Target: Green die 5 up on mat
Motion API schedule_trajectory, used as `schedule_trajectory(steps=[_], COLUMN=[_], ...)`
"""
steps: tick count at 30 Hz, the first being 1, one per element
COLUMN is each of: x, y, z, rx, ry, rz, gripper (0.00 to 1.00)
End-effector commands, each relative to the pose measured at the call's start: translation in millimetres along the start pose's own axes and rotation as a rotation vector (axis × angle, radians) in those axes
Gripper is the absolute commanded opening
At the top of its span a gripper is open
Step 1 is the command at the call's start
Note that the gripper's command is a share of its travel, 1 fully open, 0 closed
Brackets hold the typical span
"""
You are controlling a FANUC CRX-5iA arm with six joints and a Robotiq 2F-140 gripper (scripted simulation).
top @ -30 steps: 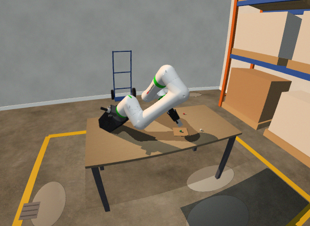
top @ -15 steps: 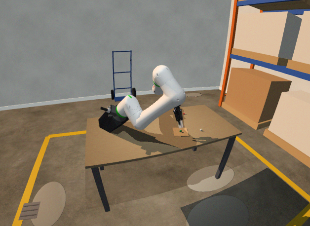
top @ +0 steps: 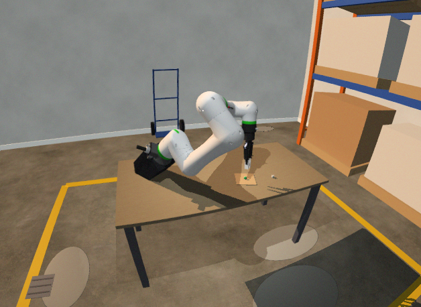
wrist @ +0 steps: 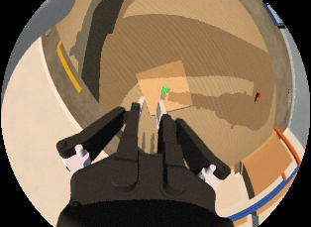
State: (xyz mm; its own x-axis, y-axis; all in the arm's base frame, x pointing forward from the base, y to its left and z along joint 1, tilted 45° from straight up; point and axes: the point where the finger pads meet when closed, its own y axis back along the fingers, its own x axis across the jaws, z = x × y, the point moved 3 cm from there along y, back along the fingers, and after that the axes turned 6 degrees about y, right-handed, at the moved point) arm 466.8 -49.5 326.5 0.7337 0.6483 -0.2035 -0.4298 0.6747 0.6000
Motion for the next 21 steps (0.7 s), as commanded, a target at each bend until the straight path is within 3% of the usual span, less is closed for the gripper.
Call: schedule_trajectory(steps=[1, 5, 6, 21], x=[7.7, 10.5, 10.5, 10.3], y=[17.2, 24.3, 24.3, 25.6], z=[8.1, 11.3, 11.3, 11.4], rx=[0.099, 0.118, 0.118, 0.118], ry=[0.032, 0.040, 0.040, 0.040], rz=[0.108, 0.148, 0.148, 0.148], gripper=[0.27, 0.27, 1.00, 1.00])
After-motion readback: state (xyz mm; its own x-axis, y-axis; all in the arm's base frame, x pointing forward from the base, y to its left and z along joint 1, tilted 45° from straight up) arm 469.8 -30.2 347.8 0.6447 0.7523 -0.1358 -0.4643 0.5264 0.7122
